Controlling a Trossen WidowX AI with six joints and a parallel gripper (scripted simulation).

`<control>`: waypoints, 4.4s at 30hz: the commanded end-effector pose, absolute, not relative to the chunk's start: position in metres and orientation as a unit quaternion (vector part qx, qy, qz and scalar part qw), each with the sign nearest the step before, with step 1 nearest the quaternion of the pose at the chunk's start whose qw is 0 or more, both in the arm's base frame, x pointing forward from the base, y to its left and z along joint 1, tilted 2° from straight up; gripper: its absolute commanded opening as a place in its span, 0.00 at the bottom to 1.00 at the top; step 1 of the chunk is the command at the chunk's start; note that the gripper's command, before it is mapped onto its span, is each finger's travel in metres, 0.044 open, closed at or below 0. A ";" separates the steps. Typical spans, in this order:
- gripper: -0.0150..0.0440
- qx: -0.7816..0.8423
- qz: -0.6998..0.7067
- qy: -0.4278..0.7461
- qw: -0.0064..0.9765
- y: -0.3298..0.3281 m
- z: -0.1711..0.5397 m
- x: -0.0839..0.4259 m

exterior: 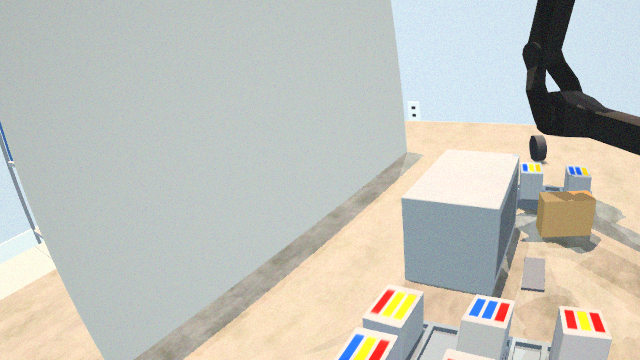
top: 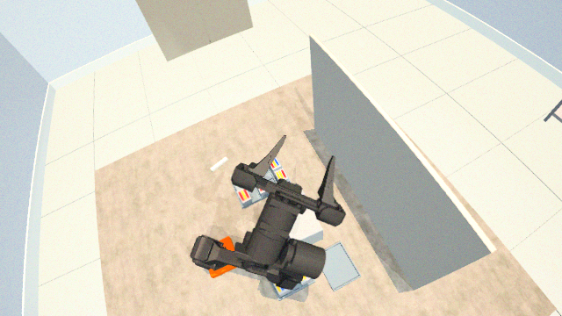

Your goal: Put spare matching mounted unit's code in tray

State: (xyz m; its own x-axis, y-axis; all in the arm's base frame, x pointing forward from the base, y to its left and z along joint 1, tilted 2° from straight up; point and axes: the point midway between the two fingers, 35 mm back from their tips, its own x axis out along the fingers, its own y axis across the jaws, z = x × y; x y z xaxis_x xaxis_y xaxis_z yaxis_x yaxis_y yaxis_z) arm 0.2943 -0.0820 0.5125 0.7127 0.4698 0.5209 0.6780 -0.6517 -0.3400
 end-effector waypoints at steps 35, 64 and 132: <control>1.00 -0.581 -0.432 -0.021 -0.689 0.136 0.614 0.101; 1.00 -0.003 -0.034 -0.453 -0.891 0.115 0.304 0.379; 0.76 -0.464 0.493 -0.514 -0.527 -0.168 0.114 0.159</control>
